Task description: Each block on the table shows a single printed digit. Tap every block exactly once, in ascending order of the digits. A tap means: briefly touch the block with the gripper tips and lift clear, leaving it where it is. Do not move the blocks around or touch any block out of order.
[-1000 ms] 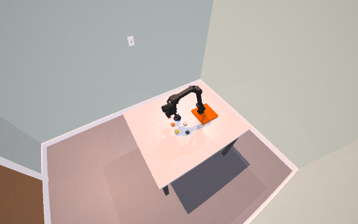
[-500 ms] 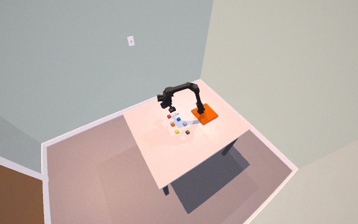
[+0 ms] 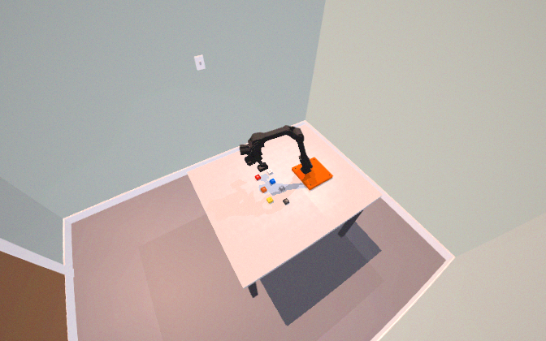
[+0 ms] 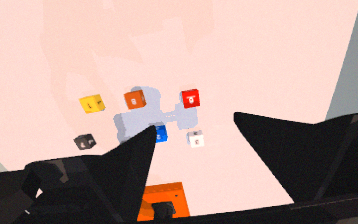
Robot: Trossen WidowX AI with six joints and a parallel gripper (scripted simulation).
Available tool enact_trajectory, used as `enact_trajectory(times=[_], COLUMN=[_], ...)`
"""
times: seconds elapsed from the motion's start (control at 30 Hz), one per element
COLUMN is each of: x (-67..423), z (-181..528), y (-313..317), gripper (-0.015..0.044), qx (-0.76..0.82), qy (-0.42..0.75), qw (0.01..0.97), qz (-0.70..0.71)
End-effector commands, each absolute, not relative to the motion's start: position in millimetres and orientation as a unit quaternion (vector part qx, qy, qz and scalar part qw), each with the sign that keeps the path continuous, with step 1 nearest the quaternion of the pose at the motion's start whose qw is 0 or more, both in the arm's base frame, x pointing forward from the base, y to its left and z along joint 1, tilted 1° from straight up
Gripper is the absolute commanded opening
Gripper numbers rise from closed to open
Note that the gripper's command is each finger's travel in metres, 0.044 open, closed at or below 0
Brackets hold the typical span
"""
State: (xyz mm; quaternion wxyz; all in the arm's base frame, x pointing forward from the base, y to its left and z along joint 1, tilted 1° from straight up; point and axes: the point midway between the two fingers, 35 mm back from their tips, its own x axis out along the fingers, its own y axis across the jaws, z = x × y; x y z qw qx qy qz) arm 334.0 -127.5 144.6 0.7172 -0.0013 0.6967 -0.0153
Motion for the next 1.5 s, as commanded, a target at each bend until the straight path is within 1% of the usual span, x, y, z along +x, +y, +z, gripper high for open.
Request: enact_trajectory(times=[0.0,0.07,0.23,0.4,0.47,0.67,0.73,0.93,1.13,1.17,1.47], x=[335,344,365,366,365,365,366,368,367,367,367], z=[144,144,144,144,144,144,135,65,63,63,62], y=[-124,-104,-20,65,76,76,77,77,76,76,76], gripper=[0.04,0.04,0.04,0.04,0.04,0.04,0.0348,0.019,0.0032,0.002,0.002], qx=[-0.001,0.0,0.003,0.006,0.006,0.006,0.006,0.006,0.006,0.006,0.006], qy=[0.697,0.697,0.696,0.696,0.696,0.696,0.696,0.696,0.696,0.696,0.696], qw=[0.717,0.717,0.718,0.718,0.718,0.718,0.718,0.718,0.718,0.718,0.718], qz=[-0.012,-0.011,-0.008,-0.005,-0.005,-0.005,-0.005,-0.005,-0.005,-0.005,-0.005])
